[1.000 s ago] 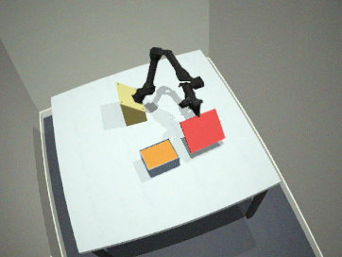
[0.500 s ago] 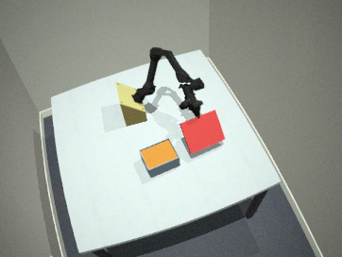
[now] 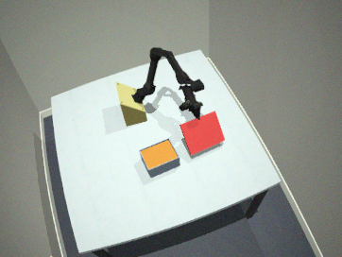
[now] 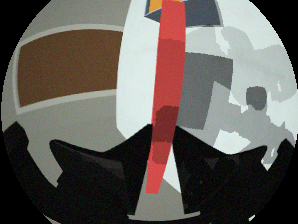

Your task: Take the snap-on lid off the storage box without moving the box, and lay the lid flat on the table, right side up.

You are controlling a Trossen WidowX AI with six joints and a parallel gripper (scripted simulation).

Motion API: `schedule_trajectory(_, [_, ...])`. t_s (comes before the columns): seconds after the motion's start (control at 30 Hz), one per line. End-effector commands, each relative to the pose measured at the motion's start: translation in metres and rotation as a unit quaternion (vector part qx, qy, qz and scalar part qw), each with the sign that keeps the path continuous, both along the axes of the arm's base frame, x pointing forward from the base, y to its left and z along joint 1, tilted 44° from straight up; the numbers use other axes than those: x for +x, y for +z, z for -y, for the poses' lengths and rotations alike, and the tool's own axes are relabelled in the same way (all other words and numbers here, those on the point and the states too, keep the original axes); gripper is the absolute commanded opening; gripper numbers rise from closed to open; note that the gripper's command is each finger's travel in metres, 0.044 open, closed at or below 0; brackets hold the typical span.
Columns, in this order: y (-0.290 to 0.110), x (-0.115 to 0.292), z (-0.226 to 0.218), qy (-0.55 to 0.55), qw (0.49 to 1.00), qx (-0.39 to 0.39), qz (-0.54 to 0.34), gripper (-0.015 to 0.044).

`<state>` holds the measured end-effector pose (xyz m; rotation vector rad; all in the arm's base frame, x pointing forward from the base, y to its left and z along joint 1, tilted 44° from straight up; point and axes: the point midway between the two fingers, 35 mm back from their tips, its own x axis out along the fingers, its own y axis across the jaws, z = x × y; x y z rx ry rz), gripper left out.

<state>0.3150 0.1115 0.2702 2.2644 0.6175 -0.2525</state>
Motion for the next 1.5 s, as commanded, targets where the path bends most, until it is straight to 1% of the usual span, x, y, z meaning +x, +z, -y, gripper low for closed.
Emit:
schedule_trajectory(0.0, [-0.002,0.002,0.0,-0.008,1.0,0.0,0.002,0.0])
schedule_trajectory(1.47, [-0.027,0.008,-0.024,-0.008,1.0,0.002,0.002,0.0])
